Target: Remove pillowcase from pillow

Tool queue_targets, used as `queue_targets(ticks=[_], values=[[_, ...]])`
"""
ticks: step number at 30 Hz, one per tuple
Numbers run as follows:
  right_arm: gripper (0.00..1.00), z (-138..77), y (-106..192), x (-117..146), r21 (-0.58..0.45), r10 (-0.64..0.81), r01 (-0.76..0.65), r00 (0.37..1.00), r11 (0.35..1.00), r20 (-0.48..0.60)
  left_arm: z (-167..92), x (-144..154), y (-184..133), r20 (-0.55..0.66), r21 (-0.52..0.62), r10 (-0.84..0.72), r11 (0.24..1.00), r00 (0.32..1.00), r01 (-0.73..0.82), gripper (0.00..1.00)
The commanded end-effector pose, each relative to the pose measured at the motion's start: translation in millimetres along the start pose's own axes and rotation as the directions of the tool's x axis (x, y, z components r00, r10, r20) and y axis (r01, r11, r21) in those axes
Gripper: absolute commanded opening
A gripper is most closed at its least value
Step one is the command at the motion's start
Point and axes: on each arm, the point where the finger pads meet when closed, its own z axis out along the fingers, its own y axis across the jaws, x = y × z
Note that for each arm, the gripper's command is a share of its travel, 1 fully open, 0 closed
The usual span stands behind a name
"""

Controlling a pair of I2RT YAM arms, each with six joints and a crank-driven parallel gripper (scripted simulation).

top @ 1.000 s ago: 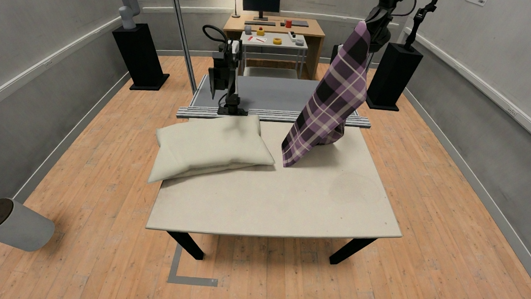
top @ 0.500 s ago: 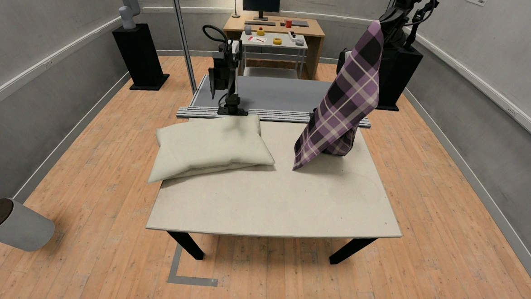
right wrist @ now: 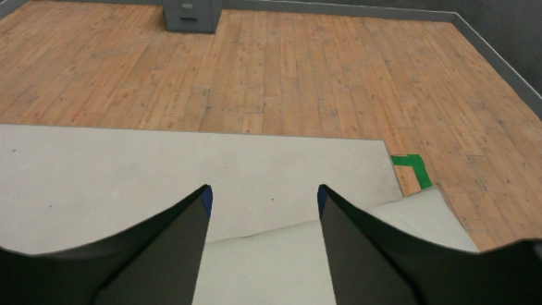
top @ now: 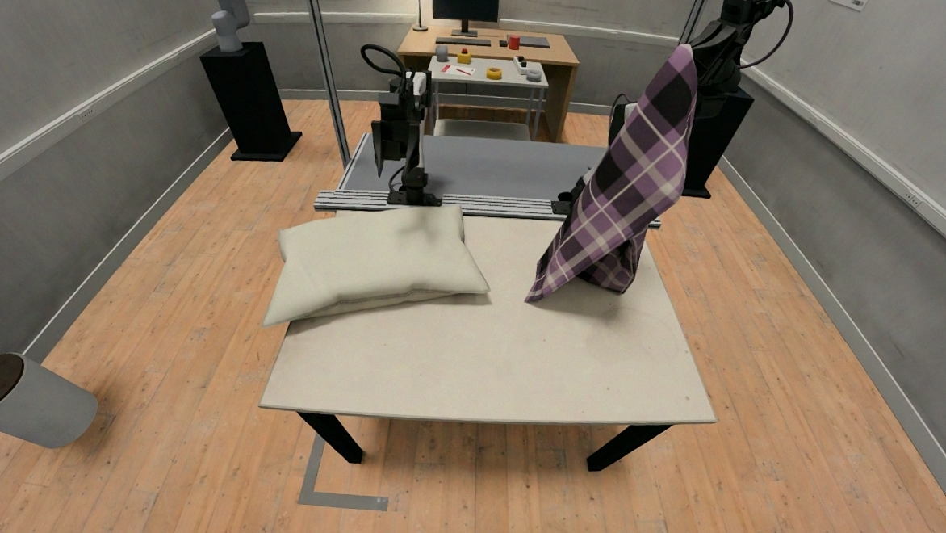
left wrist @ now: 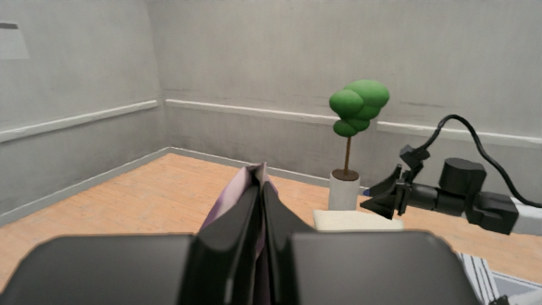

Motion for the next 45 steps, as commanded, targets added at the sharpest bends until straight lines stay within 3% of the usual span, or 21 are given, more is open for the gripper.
queue_targets(ticks=[1, 4, 5, 6, 27, 28, 29, 33, 36, 45], values=[[0.63, 1, -4, 7, 0.015, -0.009, 0.009, 1.000, 1.000, -0.011, -6, -7, -6, 0.005, 0.038, 0.016, 0.999, 1.000, -0.016, 0.01], [0.63, 1, -4, 7, 0.015, -0.009, 0.009, 1.000, 1.000, -0.011, -14, -3, -1, -0.012, 0.052, 0.007, 0.999, 1.000, -0.007, 0.01], [0.63, 1, -4, 7, 0.015, -0.009, 0.009, 1.000, 1.000, -0.011, -9, -12, -15, 0.004, 0.064, 0.044, 0.997, 0.999, -0.044, 0.01], [0.63, 1, -4, 7, 0.015, -0.009, 0.009, 1.000, 1.000, -0.011, -13, -6, 4, 0.004, 0.034, 0.012, 0.999, 1.000, -0.012, 0.01], [0.63, 1, -4, 7, 0.015, -0.009, 0.009, 1.000, 1.000, -0.011, -33, 4, 19, -0.022, 0.045, -0.002, 0.999, 1.000, 0.003, 0.01], [0.63, 1, -4, 7, 0.015, -0.009, 0.009, 1.000, 1.000, -0.011, -40, 17, 49, -0.009, -0.002, -0.072, 0.997, 0.997, 0.072, 0.01], [0.63, 1, -4, 7, 0.015, -0.009, 0.009, 1.000, 1.000, -0.011, -40, 16, 53, 0.008, -0.006, -0.061, 0.998, 0.998, 0.061, 0.01], [0.63, 1, -4, 7, 0.015, -0.009, 0.009, 1.000, 1.000, -0.011, -36, 17, 54, 0.050, 0.011, -0.038, 0.999, 0.998, 0.037, 0.01], [0.63, 1, -4, 7, 0.015, -0.009, 0.009, 1.000, 1.000, -0.011, -31, -3, 36, 0.118, 0.029, 0.027, 0.999, 0.993, -0.031, 0.01], [0.63, 1, -4, 7, 0.015, -0.009, 0.009, 1.000, 1.000, -0.011, -36, -3, 51, 0.187, -0.001, 0.025, 1.000, 0.982, -0.025, 0.01]])
